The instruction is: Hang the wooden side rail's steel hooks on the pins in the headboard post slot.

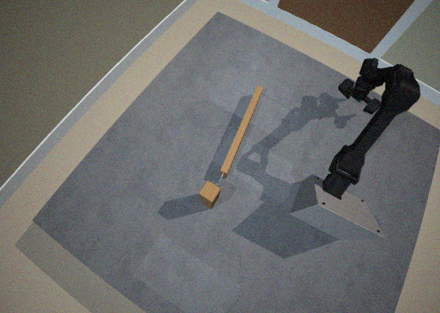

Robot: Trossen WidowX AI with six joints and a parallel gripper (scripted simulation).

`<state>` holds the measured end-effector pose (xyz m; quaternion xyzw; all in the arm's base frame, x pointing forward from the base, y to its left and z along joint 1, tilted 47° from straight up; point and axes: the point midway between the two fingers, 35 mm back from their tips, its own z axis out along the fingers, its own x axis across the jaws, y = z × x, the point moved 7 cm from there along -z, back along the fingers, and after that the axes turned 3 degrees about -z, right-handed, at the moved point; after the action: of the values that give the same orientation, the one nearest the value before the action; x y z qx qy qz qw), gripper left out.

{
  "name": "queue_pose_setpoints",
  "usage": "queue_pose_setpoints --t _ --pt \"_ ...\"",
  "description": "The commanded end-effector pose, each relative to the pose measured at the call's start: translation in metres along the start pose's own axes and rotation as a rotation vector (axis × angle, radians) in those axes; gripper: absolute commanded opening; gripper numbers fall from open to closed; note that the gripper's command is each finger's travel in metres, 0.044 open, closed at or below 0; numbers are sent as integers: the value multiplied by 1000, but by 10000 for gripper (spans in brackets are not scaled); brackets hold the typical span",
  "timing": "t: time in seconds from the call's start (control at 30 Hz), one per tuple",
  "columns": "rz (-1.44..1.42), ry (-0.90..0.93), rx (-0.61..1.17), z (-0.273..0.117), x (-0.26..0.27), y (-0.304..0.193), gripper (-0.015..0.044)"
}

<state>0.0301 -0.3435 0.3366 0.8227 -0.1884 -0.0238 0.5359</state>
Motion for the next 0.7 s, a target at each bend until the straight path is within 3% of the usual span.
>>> queue_pose_setpoints --t 0.0,0.47,0.67 --pt "-31 126 16 -12 34 -15 440" --pt "-50 538 109 -67 162 -78 440" --pt "-39 617 192 -90 192 -116 440"
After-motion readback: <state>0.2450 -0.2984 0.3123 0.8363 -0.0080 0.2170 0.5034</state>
